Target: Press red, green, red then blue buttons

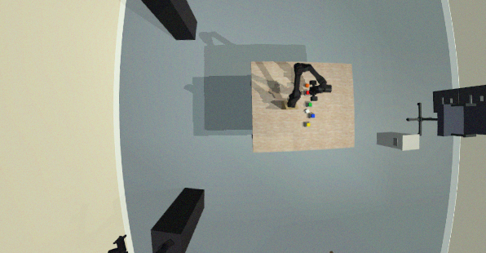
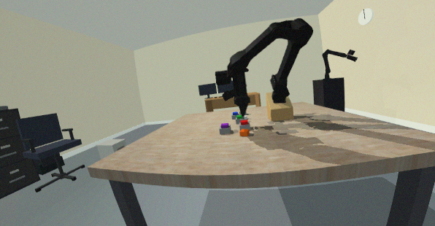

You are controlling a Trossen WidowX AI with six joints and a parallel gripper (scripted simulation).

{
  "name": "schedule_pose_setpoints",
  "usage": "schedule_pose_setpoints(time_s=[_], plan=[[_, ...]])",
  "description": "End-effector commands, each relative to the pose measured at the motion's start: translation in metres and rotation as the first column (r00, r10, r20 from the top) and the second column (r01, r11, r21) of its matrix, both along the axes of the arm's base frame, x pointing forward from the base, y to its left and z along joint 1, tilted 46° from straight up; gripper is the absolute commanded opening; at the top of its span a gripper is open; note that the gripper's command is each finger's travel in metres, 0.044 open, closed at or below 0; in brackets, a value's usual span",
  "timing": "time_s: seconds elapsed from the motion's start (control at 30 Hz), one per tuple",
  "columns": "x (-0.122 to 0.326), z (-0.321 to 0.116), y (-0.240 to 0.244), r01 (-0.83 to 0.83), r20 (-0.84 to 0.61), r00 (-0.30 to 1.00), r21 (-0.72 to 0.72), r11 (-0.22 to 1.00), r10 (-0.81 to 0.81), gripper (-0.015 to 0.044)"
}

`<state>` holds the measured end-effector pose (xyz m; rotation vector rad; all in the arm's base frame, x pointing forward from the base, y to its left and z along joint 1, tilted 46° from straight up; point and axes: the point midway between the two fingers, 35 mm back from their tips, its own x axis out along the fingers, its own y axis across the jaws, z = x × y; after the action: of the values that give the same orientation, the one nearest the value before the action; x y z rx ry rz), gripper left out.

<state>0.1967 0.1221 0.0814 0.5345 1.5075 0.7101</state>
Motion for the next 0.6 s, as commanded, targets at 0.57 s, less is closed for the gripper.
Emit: schedule_pose_setpoints(time_s=[0.57], plan=[[-0.005,-0.021,0.021,0.001,-0.010,1.000,0.007,1.000,-0.001,0.0020]])
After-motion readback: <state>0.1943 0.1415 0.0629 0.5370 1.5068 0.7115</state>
